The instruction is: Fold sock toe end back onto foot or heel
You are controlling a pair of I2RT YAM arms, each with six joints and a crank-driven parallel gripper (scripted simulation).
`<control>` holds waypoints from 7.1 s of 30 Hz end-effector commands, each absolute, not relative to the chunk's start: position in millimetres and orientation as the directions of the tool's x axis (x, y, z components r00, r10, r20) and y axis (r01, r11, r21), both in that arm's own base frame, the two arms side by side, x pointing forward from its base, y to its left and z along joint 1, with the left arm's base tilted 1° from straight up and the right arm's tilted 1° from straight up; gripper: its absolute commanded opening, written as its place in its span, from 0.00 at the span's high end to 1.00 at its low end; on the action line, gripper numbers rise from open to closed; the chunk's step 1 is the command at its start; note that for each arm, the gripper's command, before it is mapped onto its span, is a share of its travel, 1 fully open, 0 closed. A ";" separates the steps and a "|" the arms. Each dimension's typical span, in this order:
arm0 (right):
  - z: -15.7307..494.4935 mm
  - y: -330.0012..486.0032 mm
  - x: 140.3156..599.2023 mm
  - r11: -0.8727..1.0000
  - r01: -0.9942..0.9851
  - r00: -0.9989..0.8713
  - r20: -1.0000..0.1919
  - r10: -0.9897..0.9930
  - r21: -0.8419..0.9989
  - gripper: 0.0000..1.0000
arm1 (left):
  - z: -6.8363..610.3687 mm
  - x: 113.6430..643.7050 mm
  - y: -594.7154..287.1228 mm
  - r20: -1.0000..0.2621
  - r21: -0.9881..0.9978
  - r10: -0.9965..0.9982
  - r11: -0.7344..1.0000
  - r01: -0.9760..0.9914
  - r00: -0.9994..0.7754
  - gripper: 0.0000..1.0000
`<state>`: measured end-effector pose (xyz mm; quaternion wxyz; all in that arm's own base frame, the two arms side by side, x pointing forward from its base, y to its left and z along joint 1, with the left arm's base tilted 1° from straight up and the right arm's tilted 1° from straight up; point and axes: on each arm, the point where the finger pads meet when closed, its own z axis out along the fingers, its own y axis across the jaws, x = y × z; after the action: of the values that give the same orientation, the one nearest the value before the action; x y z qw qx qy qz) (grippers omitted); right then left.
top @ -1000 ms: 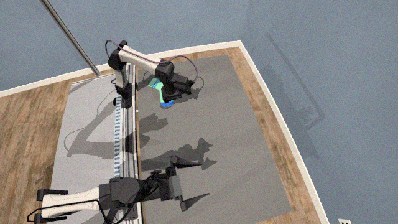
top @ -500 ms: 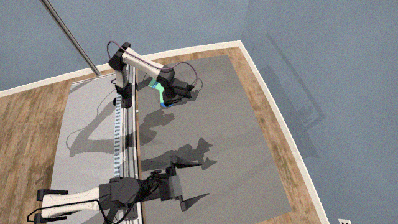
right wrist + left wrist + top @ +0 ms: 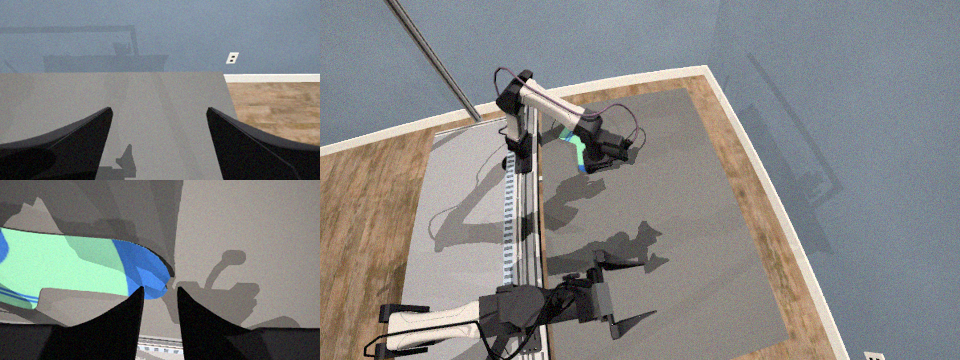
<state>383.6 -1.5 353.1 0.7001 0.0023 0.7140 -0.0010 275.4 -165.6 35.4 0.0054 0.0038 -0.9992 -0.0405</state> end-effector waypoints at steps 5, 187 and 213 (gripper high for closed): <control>360.5 0.0 382.5 1.000 0.000 0.000 -1.000 0.000 0.000 0.00 | 24.6 279.5 -170.5 -0.016 0.078 -0.009 0.997 -0.010 -1.000 0.66; 360.5 0.0 382.5 1.000 0.000 0.000 -1.000 0.000 0.000 0.00 | 79.3 277.4 -117.5 -0.029 -0.023 -0.012 1.000 -0.012 -0.999 0.98; 360.5 0.0 382.5 1.000 0.000 0.000 -1.000 0.000 0.000 0.00 | 84.8 279.7 -82.4 -0.051 -0.277 0.023 0.960 0.036 -0.998 0.98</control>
<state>383.6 -1.5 353.1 0.7001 0.0023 0.7140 -0.0010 272.1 -83.7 78.2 0.0044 0.0094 -0.9955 0.0940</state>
